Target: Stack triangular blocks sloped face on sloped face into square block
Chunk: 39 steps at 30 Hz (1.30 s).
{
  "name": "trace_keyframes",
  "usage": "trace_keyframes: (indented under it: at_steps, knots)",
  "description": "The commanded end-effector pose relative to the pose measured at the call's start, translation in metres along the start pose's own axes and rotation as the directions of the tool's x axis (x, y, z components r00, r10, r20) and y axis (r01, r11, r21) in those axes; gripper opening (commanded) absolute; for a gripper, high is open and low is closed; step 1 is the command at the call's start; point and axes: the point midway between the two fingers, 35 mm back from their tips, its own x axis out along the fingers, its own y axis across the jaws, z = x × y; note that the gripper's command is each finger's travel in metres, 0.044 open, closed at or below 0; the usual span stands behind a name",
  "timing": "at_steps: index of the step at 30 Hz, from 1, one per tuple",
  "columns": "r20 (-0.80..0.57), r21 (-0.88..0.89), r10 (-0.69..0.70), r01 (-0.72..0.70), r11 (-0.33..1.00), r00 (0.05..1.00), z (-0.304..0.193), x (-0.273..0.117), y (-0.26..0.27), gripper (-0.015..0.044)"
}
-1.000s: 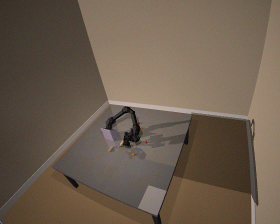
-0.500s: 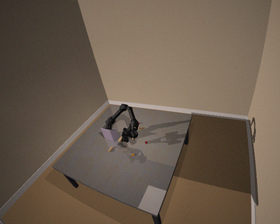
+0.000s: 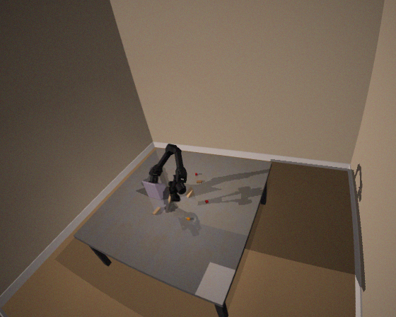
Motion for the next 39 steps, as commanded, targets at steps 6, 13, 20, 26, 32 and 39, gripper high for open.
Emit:
trace_keyframes:
  at_steps: [6, 13, 20, 26, 32, 39]
  knots:
    - [0.227, -0.138, -0.057, 0.089, 0.986, 0.972, -0.006, -0.001, 0.001, 0.0]
    - [0.394, -0.227, -0.118, 0.221, 0.949, 0.911, -0.011, -0.005, 0.003, 0.0]
    - [0.409, -0.234, -0.124, 0.236, 0.943, 0.904, -0.01, -0.007, 0.004, 0.0]
    - [0.409, -0.233, -0.125, 0.236, 0.943, 0.904, 0.002, -0.027, 0.02, 0.0]
    - [0.409, -0.233, -0.124, 0.235, 0.943, 0.904, 0.014, -0.045, 0.038, 0.0]
    - [0.41, -0.234, -0.123, 0.234, 0.944, 0.904, 0.028, -0.063, 0.061, 0.0]
